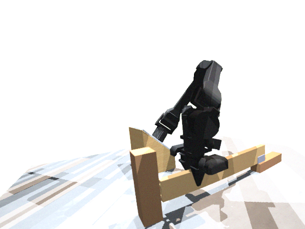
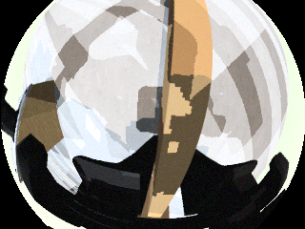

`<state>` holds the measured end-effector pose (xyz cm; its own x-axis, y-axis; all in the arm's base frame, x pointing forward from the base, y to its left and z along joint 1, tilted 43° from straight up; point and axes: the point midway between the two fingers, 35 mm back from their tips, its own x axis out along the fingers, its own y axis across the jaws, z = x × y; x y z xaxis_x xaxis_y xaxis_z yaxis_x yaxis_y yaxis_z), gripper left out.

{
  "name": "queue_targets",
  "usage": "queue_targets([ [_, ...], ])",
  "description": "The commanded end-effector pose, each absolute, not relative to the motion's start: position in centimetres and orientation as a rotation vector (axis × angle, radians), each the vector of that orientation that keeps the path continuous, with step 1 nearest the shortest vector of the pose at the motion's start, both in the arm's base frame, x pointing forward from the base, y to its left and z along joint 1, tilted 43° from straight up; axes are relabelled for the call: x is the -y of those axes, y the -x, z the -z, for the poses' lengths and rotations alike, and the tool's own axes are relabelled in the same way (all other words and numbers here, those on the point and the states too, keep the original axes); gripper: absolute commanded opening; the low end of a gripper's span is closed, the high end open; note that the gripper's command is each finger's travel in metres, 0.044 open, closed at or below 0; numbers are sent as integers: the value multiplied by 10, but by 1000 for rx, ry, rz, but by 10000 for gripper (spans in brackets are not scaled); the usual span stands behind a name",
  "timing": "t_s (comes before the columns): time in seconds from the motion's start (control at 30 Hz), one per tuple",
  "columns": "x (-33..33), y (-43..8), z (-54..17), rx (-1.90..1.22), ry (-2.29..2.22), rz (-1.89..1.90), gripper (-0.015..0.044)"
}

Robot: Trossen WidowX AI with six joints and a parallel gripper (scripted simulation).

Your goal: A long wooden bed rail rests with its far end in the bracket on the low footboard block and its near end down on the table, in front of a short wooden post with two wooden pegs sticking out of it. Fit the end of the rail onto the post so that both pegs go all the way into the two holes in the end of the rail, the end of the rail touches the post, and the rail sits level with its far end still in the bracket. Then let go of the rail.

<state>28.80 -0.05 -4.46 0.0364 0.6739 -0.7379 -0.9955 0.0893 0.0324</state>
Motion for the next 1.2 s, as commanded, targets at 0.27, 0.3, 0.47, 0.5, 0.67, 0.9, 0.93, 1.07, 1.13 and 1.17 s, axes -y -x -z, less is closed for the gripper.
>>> queue_targets([
  [0.27, 6, -289, 45, -693, 595, -1393, 0],
  [0.3, 6, -289, 44, -693, 595, -1393, 0],
  [0.47, 5, -290, 43, -693, 595, -1393, 0],
  [0.5, 5, -290, 43, -693, 595, -1393, 0],
  [0.67, 3, -290, 42, -692, 595, -1393, 0],
  [0.9, 2, -290, 41, -692, 595, -1393, 0],
  [0.93, 1, -290, 40, -692, 595, -1393, 0],
  [1.07, 0, -290, 40, -692, 595, -1393, 0],
  [1.13, 0, -290, 41, -692, 595, -1393, 0],
  [1.17, 0, -290, 41, -692, 595, -1393, 0],
])
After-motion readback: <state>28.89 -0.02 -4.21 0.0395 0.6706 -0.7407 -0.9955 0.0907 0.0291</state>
